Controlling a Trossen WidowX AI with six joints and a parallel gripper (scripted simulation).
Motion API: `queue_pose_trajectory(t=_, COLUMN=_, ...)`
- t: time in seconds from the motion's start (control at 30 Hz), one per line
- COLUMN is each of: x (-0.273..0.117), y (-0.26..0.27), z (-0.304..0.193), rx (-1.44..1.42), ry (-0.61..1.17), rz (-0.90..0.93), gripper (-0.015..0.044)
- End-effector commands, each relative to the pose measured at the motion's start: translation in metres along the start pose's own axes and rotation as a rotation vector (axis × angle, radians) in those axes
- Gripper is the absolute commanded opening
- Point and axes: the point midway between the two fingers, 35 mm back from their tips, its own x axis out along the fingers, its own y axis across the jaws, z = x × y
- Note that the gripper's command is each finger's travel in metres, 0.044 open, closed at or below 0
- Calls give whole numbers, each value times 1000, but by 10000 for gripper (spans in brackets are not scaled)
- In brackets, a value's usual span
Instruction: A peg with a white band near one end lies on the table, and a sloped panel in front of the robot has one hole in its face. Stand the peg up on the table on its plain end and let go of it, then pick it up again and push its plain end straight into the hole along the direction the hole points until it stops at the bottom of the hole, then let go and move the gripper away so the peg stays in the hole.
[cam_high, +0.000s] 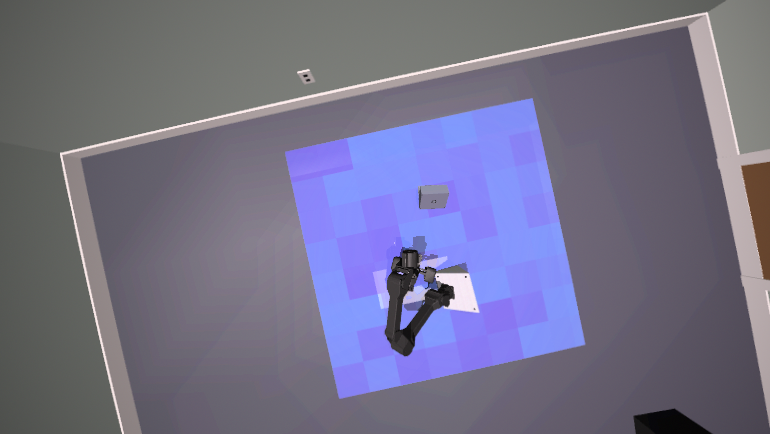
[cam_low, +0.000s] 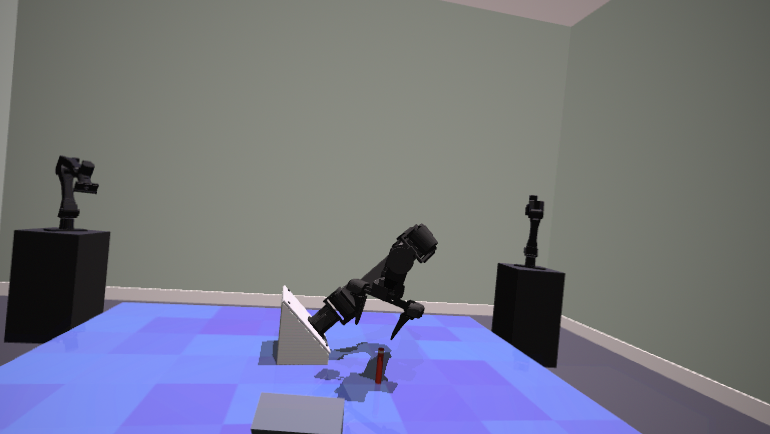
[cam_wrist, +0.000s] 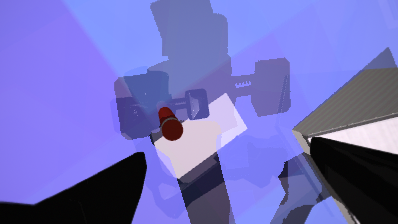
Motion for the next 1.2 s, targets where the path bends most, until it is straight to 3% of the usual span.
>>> queue_pose_trajectory(t=0.0, x=-4, y=7, z=6, rx=14, ry=63, rz=89, gripper=440)
queue_pose_trajectory(t=0.2, x=-11, y=15, z=15, rx=41, ry=129, rz=225, gripper=440)
queue_pose_trajectory(t=1.17, x=26, y=24, z=12, rx=42, ry=125, rz=223, gripper=440)
